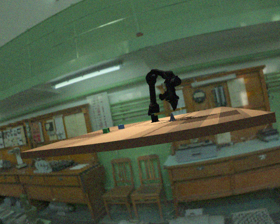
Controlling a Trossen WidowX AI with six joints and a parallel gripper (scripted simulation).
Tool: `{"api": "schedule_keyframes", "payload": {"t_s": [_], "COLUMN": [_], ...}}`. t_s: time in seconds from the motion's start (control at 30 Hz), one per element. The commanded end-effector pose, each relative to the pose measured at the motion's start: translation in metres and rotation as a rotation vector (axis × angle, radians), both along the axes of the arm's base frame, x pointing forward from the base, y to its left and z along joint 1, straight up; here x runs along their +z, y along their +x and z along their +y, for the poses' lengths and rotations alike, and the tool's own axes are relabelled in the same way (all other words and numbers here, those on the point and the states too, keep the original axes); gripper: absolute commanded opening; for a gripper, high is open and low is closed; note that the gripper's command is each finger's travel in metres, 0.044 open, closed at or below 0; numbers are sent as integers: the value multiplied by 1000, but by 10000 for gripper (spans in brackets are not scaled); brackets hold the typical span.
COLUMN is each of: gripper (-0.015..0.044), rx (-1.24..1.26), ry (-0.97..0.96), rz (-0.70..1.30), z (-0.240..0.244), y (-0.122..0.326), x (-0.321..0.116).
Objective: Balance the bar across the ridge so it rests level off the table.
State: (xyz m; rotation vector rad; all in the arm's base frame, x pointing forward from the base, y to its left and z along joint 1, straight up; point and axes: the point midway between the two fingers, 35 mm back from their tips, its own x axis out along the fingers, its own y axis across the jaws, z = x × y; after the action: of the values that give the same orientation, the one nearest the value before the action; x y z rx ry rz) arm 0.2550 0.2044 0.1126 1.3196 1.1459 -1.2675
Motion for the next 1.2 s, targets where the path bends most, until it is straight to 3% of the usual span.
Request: {"api": "schedule_keyframes", "payload": {"t_s": [0.0,1.17], "gripper": [0,0], "rx": [-2,-2], "ry": [3,3], "rz": [2,2], "z": [0,0], "y": [0,0], "x": [0,-3]}}
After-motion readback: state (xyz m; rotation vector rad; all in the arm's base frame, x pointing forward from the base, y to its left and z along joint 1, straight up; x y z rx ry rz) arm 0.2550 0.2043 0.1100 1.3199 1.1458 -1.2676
